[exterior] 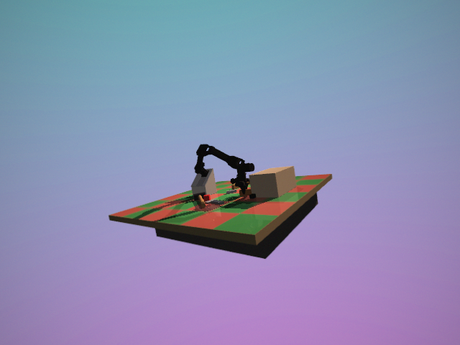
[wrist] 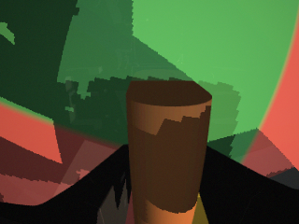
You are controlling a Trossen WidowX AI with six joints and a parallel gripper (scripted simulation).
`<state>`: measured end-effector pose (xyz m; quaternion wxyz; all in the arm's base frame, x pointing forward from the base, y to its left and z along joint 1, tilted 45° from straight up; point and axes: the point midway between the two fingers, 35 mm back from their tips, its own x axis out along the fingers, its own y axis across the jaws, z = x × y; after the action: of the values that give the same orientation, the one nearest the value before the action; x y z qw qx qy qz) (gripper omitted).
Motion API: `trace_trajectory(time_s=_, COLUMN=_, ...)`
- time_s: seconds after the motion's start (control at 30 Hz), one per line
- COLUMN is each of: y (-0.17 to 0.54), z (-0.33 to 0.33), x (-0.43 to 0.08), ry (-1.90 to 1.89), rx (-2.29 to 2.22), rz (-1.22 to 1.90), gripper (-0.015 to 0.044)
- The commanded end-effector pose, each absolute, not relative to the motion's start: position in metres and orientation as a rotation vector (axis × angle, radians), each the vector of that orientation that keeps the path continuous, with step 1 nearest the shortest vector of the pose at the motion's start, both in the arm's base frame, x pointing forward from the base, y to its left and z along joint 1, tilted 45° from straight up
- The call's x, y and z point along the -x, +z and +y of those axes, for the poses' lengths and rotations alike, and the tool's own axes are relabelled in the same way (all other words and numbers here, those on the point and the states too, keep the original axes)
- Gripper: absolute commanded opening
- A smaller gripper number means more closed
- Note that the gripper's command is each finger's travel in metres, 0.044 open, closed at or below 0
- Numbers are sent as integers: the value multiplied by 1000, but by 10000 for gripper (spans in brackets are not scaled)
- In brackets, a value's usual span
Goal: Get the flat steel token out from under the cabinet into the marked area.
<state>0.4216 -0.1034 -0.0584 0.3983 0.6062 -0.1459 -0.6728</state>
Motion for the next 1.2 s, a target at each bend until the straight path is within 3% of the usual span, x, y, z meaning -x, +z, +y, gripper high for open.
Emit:
trace_trajectory(time_s=0.0, y=-61, z=-102, x=-419, ry=-1711, rx=-1543, rz=-361, gripper=0)
trace_trajectory(time_s=1.17, y=-52, z=-114, x=-391, ry=-1712, rx=-1540, rz=-361, gripper=0)
